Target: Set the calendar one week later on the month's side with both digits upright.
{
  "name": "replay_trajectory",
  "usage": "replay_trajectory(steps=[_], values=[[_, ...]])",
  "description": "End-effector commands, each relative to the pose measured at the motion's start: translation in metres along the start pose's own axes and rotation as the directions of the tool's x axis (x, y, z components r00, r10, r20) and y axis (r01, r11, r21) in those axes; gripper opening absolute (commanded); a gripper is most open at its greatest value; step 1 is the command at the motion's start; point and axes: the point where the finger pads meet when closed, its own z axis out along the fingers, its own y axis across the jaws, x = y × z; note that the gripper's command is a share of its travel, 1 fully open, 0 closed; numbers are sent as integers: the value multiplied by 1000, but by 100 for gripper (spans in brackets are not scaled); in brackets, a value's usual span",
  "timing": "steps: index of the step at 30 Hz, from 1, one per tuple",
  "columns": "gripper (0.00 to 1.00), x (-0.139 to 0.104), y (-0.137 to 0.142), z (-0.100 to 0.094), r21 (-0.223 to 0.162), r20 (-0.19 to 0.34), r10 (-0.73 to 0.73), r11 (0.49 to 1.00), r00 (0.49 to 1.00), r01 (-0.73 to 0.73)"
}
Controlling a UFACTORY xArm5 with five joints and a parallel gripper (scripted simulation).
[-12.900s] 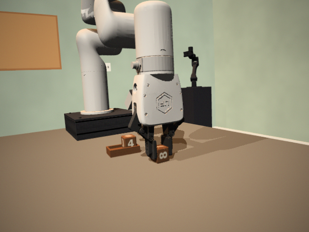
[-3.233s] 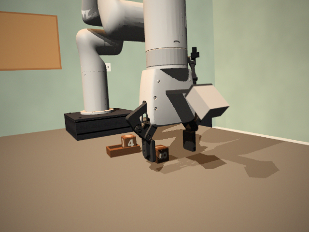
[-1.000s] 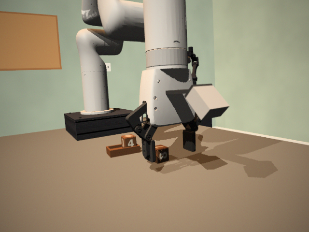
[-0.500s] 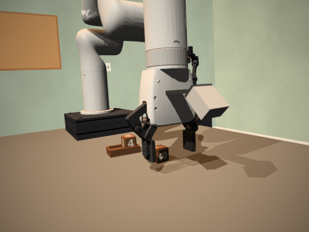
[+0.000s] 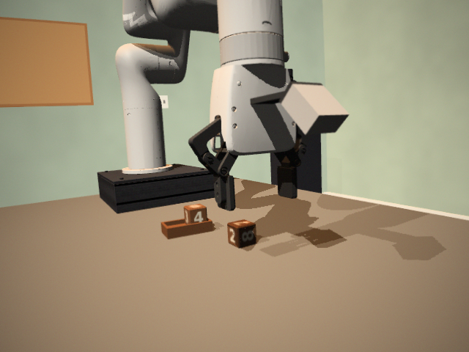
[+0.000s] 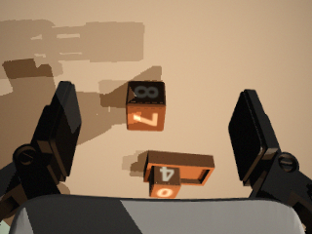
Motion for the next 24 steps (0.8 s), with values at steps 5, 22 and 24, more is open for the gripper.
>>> replay_trajectory(steps=[5, 22, 24], values=[[100, 0, 0, -18, 0, 1, 0, 1000, 1000, 0], [100, -1, 0, -19, 0, 1, 9, 1000, 1000, -9], [100, -2, 0, -19, 0, 1, 36, 999, 999, -36]])
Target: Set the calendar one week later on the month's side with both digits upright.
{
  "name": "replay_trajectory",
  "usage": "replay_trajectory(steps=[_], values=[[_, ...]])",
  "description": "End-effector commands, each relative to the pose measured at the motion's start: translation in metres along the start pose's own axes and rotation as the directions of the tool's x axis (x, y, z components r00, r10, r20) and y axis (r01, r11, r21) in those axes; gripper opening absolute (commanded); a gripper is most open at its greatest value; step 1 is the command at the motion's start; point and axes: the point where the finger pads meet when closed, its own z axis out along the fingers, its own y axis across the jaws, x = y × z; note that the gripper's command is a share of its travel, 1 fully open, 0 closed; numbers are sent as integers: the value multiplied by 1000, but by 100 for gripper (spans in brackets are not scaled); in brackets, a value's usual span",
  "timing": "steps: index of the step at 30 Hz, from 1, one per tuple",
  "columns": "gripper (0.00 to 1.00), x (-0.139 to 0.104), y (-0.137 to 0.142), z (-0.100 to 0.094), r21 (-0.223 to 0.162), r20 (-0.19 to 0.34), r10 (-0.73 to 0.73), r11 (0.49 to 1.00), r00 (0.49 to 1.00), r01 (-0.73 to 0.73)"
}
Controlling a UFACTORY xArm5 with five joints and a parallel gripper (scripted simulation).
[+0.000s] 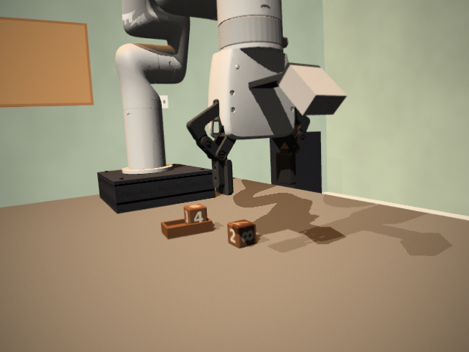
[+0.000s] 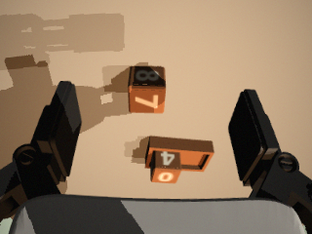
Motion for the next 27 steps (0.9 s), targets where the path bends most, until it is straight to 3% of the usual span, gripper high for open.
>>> replay_trajectory(steps=[1, 6, 9, 11, 14, 20, 21, 24, 27], values=[[100, 0, 0, -2, 0, -4, 51, 999, 999, -51], [100, -7, -1, -4, 1, -4, 258, 966, 966, -258], [100, -7, -1, -4, 1, -4, 273, 962, 962, -273], [100, -12, -1, -5, 2, -4, 400, 916, 916, -400], [100, -14, -1, -6, 2, -4, 468, 884, 884, -468], [100, -22, -2, -7, 3, -3, 663, 749, 749, -663], [100, -22, -2, -7, 3, -3, 667, 745, 745, -667], [100, -27, -2, -8, 3, -3, 764, 645, 645, -764], [100, -28, -2, -9, 3, -3, 781, 625, 625, -781]])
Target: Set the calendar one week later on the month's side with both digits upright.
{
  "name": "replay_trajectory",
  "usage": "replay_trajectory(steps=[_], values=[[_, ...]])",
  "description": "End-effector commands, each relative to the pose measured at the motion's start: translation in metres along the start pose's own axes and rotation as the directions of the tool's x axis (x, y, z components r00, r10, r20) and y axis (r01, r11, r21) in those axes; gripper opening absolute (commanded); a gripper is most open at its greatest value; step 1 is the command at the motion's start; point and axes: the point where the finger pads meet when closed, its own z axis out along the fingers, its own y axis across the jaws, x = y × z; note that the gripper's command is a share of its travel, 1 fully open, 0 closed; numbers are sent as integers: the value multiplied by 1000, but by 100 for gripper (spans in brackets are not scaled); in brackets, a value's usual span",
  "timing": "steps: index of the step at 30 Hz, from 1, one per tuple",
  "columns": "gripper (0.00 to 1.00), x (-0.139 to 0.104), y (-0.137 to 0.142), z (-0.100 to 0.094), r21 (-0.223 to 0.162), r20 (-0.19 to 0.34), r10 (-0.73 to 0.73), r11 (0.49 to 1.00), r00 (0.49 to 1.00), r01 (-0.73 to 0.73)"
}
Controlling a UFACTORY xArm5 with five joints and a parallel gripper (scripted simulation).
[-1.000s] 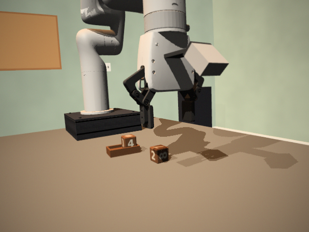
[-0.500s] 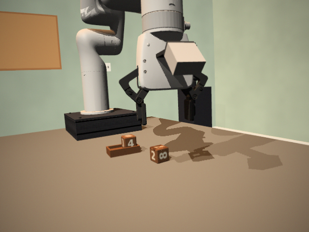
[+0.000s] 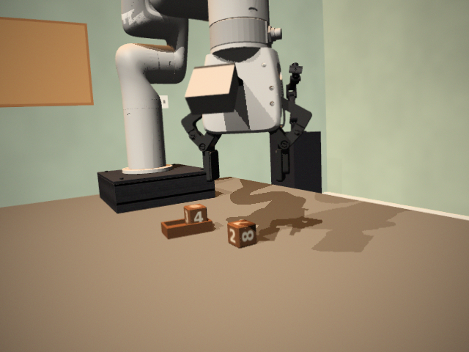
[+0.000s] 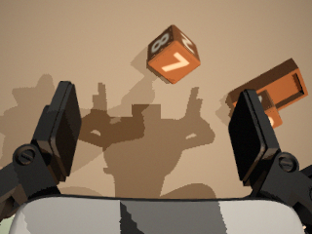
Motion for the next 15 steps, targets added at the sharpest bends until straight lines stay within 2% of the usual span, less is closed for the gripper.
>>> replay_trajectory(steps=[1, 6, 12, 15], values=[[100, -2, 2, -2, 5, -4, 146, 989, 989, -146], [100, -6, 6, -3, 6, -3, 296, 955, 955, -296], [100, -12, 11, -5, 6, -1, 518, 855, 856, -518], [100, -13, 13, -5, 6, -1, 558, 830, 830, -558]])
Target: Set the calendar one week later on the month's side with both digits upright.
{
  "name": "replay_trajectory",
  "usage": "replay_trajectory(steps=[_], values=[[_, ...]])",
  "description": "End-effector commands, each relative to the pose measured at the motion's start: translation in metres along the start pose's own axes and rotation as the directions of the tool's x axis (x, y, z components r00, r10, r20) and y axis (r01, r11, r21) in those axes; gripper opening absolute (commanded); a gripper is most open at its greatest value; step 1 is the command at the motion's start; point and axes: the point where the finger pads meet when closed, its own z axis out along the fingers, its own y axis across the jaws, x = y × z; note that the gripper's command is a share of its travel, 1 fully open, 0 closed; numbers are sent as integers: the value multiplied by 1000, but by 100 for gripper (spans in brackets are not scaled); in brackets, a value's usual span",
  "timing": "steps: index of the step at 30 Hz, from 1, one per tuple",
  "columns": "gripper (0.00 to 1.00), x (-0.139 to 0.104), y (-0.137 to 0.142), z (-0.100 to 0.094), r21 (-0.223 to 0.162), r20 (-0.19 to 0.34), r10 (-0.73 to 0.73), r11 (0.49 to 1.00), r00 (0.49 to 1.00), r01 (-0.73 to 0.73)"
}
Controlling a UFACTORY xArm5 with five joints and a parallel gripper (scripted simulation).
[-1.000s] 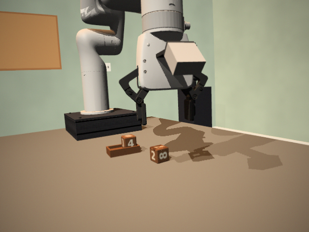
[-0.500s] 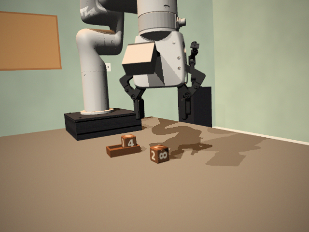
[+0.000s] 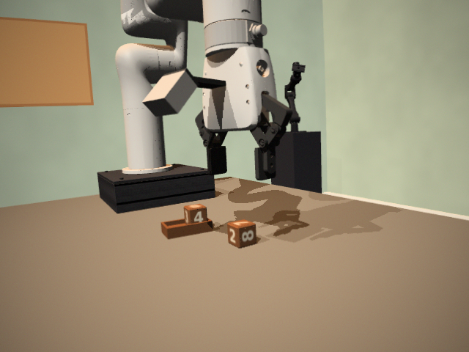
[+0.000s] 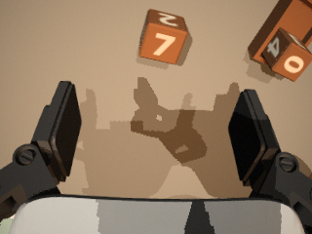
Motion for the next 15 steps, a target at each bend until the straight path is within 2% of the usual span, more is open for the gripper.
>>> replay_trajectory(steps=[1, 5, 9, 10, 15], values=[[100, 0, 1, -2, 6, -1, 79, 997, 997, -79], [100, -2, 5, -2, 6, 0, 186, 982, 982, -186], [100, -2, 5, -2, 6, 0, 206, 979, 979, -206], [47, -2, 5, -2, 6, 0, 206, 979, 979, -206], [47, -2, 5, -2, 6, 0, 206, 979, 979, -206]])
